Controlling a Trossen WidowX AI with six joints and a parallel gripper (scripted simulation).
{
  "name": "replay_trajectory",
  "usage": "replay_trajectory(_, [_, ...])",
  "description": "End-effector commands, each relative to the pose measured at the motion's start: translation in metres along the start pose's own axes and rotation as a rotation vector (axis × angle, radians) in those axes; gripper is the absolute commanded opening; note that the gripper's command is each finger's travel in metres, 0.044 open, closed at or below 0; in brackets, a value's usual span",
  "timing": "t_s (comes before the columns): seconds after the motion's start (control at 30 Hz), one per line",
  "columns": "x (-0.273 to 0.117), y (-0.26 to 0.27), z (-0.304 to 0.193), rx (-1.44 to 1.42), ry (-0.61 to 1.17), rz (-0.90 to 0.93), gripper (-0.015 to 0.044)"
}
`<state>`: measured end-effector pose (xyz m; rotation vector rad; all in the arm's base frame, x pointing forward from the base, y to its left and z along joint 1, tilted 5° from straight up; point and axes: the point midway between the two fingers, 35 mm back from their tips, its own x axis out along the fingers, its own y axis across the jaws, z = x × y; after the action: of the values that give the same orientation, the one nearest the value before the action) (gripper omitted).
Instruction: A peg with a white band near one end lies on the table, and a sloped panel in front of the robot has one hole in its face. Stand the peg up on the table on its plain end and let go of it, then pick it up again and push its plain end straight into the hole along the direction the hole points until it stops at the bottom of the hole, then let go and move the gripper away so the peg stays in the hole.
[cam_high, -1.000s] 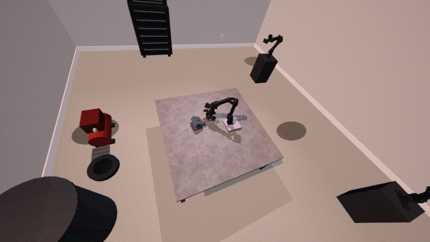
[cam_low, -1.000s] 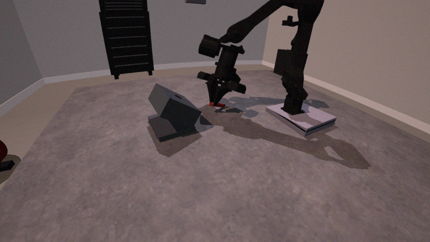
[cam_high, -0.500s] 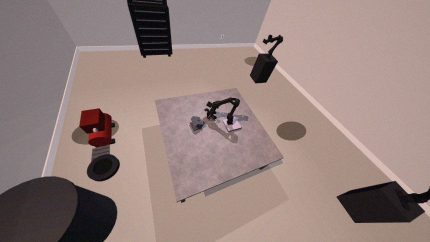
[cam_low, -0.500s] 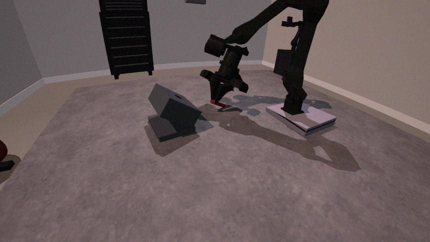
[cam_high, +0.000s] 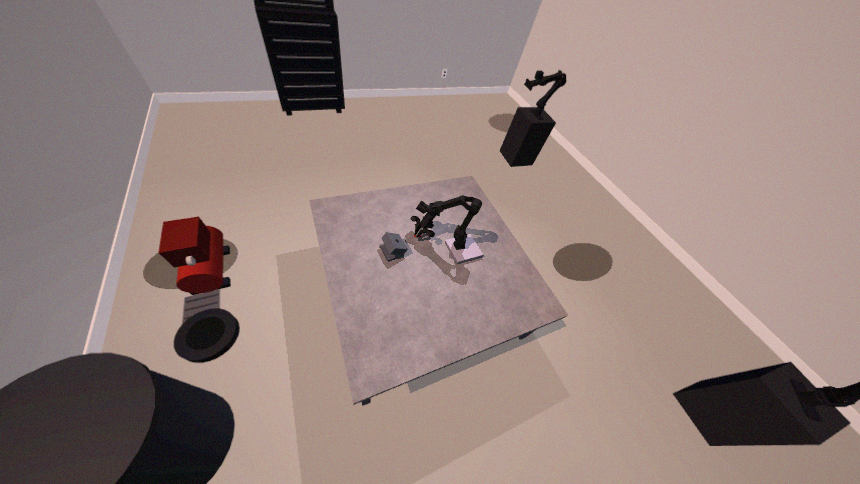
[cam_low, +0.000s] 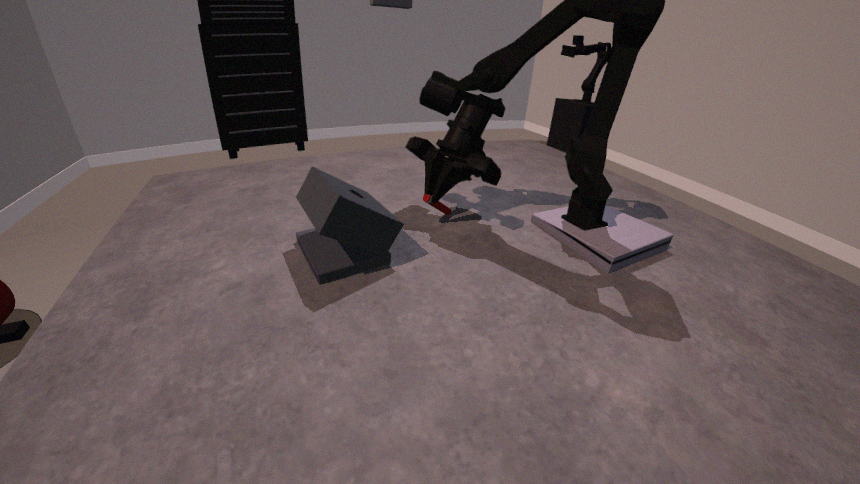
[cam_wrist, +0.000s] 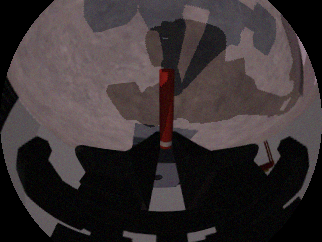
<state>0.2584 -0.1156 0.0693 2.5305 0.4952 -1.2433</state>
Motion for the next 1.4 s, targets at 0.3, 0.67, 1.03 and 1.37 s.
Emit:
replay_trajectory(0.3, [-0.008,0.000,0.003,-0.007,0.118,0.003,0.0050])
replay_trajectory(0.67, [-0.014,0.000,0.008,-0.007,0.212,0.003,0.0050])
replay_trajectory(1.03, [-0.019,0.000,0.013,-0.007,0.307,0.002,0.0050])
replay_trajectory(1.37, [-0.024,0.000,0.018,-0.007,0.393,0.002,0.0050])
